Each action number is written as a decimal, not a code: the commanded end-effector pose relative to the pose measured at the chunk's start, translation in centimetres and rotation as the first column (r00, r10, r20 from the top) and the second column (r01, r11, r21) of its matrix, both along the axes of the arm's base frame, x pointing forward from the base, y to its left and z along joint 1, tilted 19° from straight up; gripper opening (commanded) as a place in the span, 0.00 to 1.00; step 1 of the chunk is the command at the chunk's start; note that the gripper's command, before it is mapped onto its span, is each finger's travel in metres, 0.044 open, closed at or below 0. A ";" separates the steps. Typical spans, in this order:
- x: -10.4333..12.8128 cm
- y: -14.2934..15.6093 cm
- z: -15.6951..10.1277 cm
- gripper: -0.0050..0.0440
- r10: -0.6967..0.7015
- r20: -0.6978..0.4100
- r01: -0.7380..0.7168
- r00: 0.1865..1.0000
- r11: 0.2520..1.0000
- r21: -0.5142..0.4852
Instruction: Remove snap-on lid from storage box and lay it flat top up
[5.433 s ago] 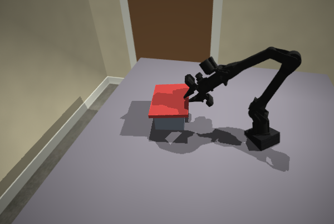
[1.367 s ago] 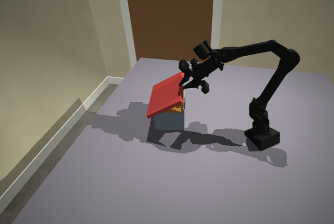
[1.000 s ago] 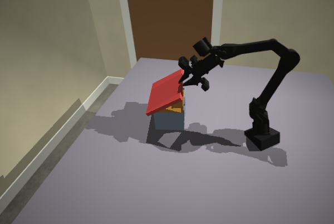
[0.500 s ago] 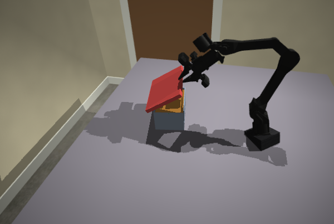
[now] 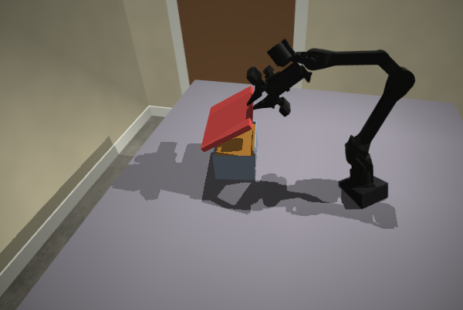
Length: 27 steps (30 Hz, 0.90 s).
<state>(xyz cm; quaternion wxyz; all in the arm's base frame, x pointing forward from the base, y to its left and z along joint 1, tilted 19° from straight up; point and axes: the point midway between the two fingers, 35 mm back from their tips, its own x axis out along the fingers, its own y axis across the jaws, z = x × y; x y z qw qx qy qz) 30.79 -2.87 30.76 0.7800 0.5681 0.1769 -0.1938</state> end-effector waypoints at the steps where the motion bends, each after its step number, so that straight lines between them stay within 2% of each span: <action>1: 0.0 0.2 0.6 0.00 0.000 0.012 0.000 1.000 1.000 0.004; 27: -0.6 5.0 -1.6 0.00 0.000 0.012 0.000 1.000 1.000 0.004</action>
